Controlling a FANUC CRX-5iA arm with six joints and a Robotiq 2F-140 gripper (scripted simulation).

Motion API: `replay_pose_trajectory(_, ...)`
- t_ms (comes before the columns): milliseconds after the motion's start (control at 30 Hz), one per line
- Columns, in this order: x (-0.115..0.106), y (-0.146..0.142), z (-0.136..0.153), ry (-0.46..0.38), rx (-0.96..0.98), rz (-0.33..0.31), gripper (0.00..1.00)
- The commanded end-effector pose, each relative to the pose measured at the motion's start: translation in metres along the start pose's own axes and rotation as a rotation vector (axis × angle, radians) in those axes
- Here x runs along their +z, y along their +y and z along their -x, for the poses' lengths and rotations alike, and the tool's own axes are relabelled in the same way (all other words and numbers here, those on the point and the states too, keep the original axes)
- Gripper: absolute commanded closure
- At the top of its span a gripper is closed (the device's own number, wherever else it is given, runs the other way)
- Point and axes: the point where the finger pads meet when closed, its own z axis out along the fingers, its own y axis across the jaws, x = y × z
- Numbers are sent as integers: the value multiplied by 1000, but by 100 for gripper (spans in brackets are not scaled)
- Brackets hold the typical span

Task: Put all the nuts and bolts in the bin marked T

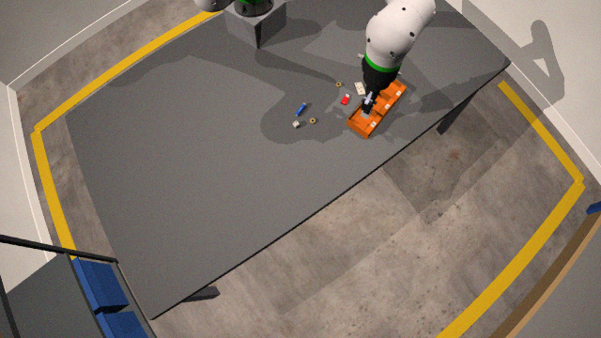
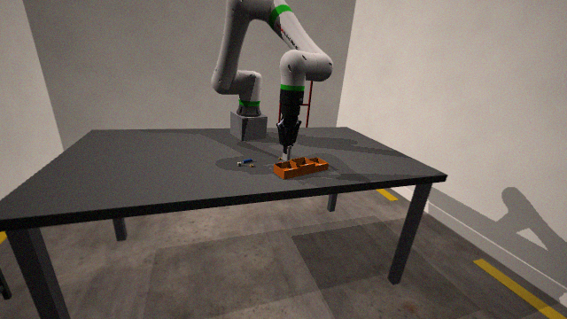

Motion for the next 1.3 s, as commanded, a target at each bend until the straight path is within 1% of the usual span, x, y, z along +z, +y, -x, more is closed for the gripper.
replay_pose_trajectory(0,-8,0,0,0,0,0,95)
replay_pose_trajectory(33,-8,0,0,0,0,0,95)
replay_pose_trajectory(300,-8,-39,-8,0,0,0,95)
replay_pose_trajectory(367,-8,-39,-8,0,0,0,95)
replay_pose_trajectory(667,-8,-83,-16,0,0,0,95)
replay_pose_trajectory(733,-8,-83,-16,0,0,0,95)
replay_pose_trajectory(867,3,-83,-16,0,0,0,95)
replay_pose_trajectory(933,3,-83,-16,0,0,0,95)
replay_pose_trajectory(1267,29,-83,-16,0,0,0,95)
